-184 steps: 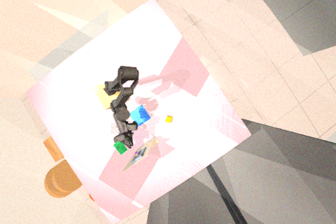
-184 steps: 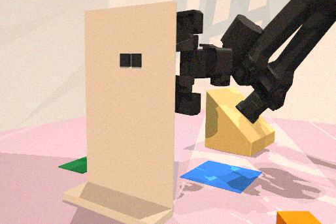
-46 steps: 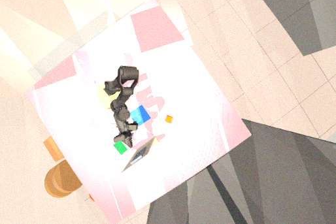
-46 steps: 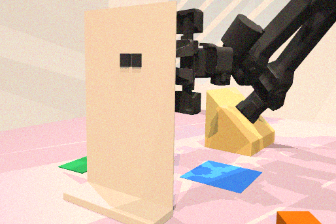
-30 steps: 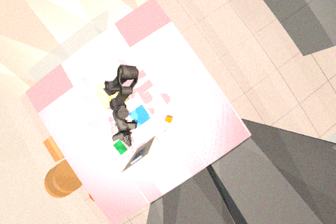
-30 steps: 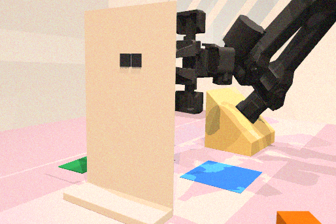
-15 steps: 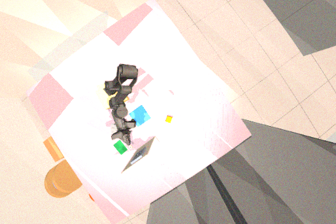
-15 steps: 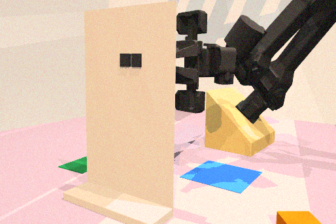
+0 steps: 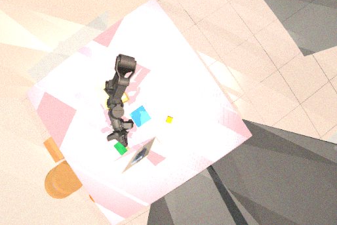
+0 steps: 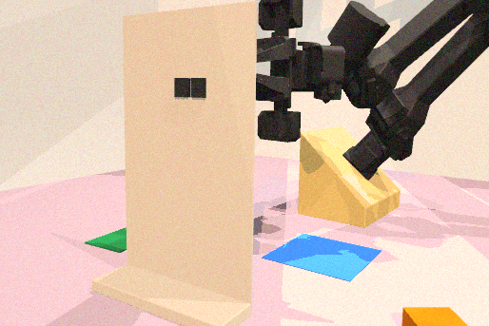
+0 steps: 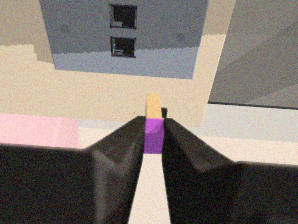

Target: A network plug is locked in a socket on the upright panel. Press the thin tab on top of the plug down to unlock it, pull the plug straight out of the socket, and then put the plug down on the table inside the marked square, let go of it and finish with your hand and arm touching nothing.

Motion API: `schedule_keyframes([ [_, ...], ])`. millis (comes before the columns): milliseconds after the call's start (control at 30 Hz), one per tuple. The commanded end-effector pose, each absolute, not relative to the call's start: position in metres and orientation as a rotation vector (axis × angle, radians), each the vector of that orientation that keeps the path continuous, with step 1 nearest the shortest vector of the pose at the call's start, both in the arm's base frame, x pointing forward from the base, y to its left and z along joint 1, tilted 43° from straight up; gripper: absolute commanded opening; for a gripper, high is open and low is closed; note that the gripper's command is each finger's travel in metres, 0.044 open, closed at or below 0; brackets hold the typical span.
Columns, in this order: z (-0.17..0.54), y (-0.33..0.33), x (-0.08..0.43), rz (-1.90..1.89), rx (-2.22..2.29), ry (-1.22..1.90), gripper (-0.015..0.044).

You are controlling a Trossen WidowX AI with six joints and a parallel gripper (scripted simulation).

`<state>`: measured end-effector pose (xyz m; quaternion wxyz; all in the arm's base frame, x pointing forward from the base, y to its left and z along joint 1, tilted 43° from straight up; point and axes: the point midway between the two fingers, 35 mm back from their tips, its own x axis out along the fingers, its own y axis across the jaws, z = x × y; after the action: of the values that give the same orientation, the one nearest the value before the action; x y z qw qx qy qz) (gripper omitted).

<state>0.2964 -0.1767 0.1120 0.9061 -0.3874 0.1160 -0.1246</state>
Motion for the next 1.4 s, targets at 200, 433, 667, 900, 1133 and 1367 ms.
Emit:
schedule_keyframes([
  [200,0.131,-0.190,0.286,-0.257,-0.811,0.232,0.0000],
  [433,0.134,-0.192,0.281,-0.242,-0.819,0.241,0.0000],
  [667,0.108,-0.180,0.287,-0.090,-0.891,0.320,0.0000],
  [900,0.084,-0.165,0.289,0.074,-0.954,0.369,0.0000],
  [1133,0.065,-0.148,0.287,0.239,-1.005,0.387,0.0000],
  [1367,0.050,-0.129,0.283,0.400,-1.044,0.375,0.0000],
])
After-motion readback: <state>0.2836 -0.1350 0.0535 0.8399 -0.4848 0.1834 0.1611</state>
